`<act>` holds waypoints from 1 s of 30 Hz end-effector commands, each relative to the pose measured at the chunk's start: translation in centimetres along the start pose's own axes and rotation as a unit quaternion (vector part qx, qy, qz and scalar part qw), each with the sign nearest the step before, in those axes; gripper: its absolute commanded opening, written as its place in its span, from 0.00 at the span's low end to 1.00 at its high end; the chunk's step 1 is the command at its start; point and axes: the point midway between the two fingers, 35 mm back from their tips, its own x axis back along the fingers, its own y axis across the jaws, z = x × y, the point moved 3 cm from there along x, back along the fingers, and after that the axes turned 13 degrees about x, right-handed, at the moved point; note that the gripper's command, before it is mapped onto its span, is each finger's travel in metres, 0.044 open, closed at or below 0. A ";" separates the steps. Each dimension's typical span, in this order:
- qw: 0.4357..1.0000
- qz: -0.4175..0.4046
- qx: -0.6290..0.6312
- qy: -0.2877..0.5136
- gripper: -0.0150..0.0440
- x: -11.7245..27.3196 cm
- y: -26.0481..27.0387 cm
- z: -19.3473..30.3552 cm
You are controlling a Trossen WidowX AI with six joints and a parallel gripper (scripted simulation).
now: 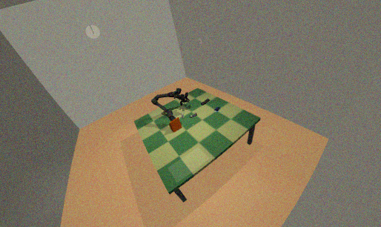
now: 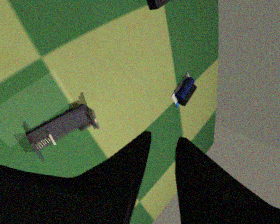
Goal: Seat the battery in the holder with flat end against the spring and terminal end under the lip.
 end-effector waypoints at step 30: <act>0.906 -0.407 0.063 -0.099 0.25 -5.0 14.0 3.2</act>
